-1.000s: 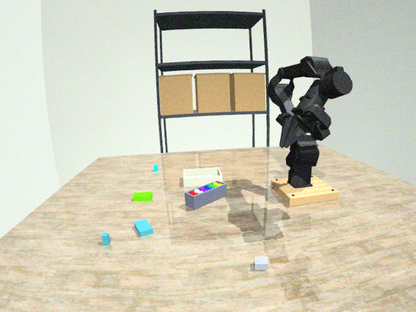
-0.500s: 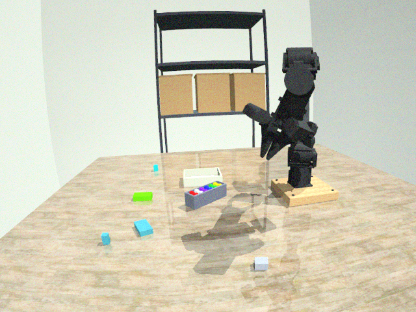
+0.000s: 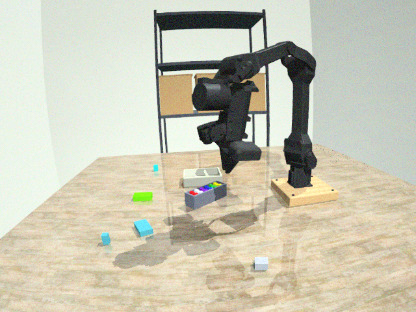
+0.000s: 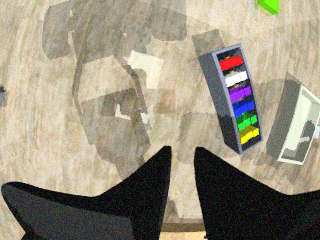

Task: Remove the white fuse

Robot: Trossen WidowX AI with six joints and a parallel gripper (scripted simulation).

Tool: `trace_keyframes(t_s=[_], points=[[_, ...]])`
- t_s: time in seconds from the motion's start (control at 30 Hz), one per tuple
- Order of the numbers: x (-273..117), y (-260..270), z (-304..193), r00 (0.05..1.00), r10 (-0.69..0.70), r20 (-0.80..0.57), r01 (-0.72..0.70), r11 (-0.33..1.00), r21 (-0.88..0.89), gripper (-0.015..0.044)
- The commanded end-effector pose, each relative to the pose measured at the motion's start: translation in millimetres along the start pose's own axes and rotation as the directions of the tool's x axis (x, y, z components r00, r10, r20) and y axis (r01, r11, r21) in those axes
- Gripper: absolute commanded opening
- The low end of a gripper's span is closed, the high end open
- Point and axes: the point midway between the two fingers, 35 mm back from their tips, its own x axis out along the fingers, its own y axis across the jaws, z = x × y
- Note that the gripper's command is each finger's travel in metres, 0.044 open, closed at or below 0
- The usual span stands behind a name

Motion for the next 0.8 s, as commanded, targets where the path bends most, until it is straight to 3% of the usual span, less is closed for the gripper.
trace_keyframes(t_s=[0.0,0.2,0.77], points=[[31.3,-44.9,36.9,0.992,0.104,-0.067,-0.038,0.768,0.639,0.0067],[58.2,-79.9,48.9,0.978,0.188,-0.092,0.005,0.417,0.909,0.0067],[63.2,-80.9,46.8,0.977,0.190,-0.092,0.007,0.405,0.914,0.0067]])
